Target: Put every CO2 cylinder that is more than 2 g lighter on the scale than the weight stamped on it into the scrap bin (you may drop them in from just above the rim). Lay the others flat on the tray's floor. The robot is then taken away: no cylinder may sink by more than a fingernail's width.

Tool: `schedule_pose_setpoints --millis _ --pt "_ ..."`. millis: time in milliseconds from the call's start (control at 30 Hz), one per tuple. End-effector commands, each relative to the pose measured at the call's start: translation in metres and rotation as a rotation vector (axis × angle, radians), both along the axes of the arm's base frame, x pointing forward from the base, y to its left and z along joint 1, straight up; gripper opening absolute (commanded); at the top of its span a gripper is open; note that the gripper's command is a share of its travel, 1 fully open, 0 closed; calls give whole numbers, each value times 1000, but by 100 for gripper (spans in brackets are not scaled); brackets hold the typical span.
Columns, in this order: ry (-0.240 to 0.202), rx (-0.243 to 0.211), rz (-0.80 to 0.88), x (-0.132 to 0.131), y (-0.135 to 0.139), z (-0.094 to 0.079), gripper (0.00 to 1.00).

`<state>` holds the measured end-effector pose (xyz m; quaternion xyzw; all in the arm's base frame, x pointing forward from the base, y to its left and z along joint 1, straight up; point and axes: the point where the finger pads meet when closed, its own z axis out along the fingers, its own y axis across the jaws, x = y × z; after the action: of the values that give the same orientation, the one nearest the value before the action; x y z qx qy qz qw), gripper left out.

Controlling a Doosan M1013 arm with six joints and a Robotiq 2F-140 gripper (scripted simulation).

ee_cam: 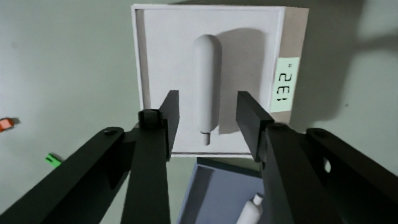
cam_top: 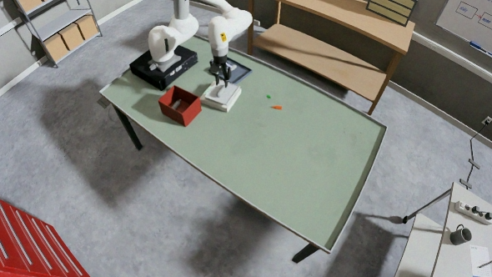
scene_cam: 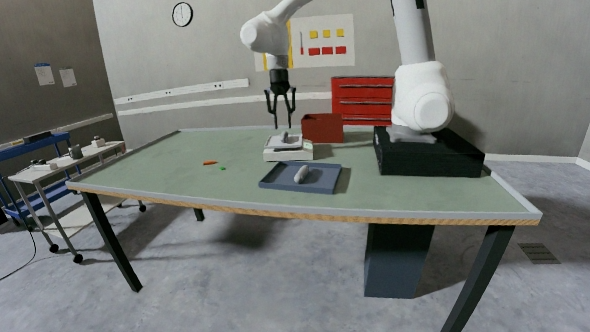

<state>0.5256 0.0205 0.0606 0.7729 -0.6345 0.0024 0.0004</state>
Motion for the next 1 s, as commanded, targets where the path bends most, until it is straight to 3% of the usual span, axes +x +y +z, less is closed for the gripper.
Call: schedule_pose_setpoints --millis 0,467,967 --pt "-1 0 0 1 0 -13 40" --pt "-1 0 0 1 0 -45 40" --pt "-1 0 0 1 0 -48 40"
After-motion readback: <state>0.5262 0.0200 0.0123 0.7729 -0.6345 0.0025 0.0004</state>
